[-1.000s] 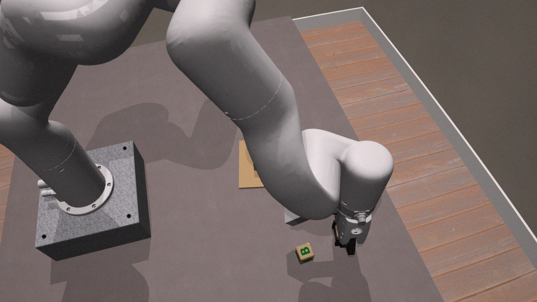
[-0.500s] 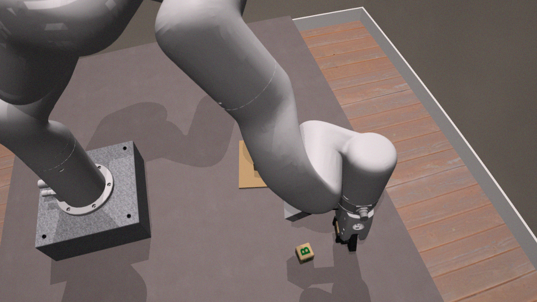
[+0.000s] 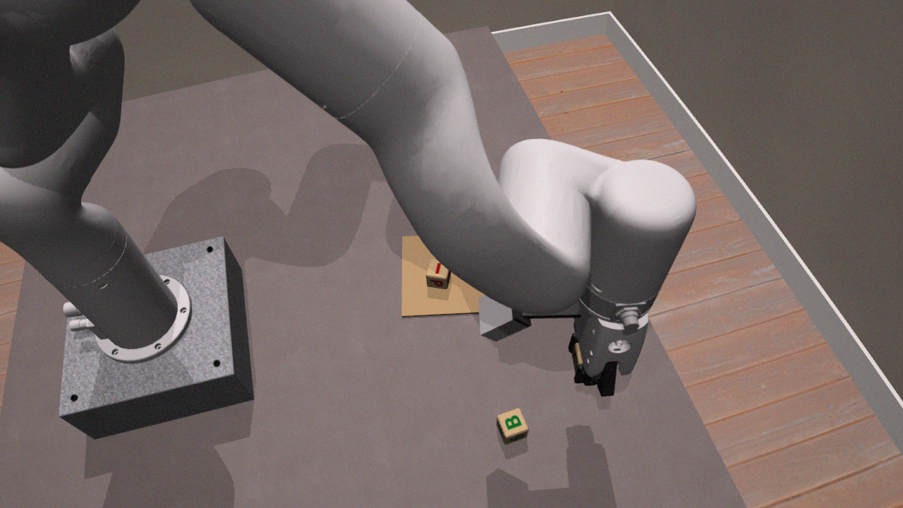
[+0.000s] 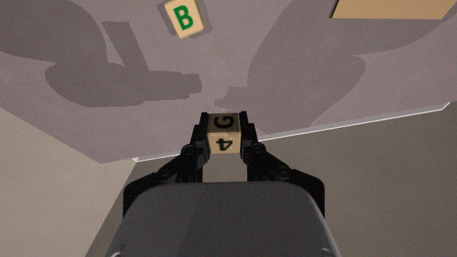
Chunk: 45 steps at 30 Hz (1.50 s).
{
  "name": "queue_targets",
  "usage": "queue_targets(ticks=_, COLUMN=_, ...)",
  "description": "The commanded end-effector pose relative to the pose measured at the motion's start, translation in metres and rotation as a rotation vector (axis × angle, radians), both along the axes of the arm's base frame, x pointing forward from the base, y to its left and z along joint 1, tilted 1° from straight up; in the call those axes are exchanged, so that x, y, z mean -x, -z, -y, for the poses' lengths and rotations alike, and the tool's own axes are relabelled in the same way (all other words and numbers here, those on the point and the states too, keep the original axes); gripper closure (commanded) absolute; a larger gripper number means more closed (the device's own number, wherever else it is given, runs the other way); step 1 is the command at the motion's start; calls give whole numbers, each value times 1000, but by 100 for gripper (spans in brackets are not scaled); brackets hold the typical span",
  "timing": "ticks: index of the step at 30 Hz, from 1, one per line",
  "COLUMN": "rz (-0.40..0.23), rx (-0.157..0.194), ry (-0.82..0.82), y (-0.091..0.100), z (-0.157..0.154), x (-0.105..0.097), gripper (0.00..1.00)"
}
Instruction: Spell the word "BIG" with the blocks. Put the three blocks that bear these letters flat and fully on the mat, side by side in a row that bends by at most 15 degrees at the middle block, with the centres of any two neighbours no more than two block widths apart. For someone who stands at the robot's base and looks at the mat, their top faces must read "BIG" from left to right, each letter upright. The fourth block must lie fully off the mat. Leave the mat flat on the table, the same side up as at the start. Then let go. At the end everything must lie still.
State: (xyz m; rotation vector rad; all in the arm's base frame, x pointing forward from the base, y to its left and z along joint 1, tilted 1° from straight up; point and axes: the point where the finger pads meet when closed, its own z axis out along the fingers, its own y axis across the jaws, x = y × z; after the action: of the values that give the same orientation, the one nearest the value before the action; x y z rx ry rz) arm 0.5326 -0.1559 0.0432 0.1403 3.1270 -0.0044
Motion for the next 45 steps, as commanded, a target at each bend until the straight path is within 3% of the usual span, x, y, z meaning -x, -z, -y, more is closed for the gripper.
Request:
queue_targets(ticks=1, rz=4, rx=1, ry=0, y=-4, z=0, x=-1, gripper=73)
queue_targets(ticks=18, rz=4, rx=0, ry=67, y=-3, z=0, x=-1, gripper=73)
queue_targets(ticks=45, rz=7, rx=-10, ry=844, y=7, z=0, x=-2, gripper=73)
